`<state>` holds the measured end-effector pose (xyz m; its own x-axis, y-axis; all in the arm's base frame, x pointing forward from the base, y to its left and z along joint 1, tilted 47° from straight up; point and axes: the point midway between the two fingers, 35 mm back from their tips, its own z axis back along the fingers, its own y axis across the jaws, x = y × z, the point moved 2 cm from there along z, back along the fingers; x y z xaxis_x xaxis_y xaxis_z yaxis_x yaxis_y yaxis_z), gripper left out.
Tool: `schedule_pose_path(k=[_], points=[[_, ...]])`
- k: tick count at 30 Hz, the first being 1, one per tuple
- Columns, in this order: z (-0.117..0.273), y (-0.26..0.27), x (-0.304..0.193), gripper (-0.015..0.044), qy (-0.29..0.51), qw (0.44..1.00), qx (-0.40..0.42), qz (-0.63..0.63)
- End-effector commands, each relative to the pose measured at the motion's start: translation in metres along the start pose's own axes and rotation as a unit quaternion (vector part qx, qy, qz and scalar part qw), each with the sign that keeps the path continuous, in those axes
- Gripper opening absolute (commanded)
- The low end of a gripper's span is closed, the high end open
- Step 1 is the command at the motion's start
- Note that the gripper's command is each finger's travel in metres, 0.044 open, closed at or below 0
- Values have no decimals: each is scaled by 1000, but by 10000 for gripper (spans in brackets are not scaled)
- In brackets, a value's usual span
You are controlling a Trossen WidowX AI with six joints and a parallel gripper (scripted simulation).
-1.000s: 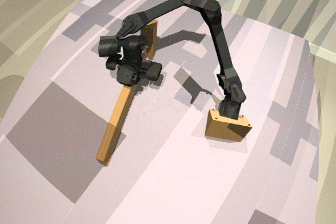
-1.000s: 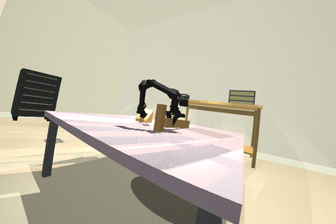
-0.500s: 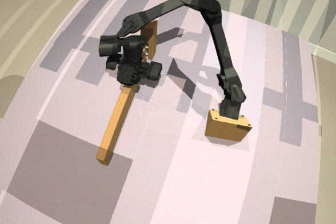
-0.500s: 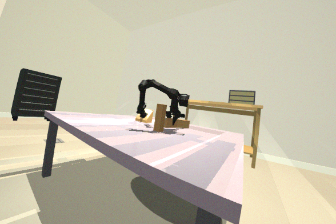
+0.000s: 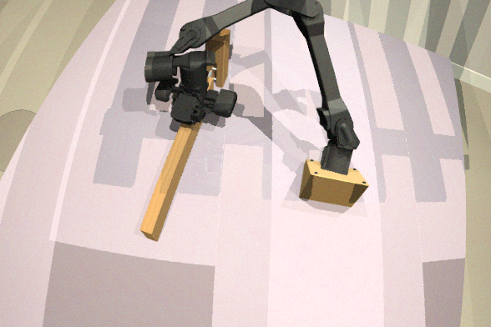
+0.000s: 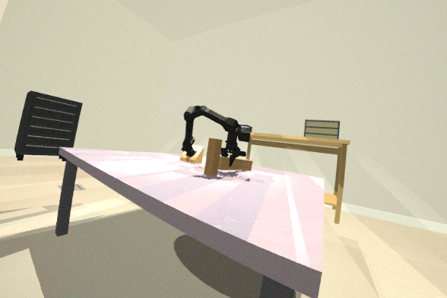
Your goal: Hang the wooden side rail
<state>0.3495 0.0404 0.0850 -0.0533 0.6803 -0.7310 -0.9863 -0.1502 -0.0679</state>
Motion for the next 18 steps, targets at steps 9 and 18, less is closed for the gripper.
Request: schedule_pose_path(k=[9, 18], points=[[5, -2, -1, 0, -1, 1000, -7, 1], [5, -3, -2, 0, -1, 1000, -7, 1]])
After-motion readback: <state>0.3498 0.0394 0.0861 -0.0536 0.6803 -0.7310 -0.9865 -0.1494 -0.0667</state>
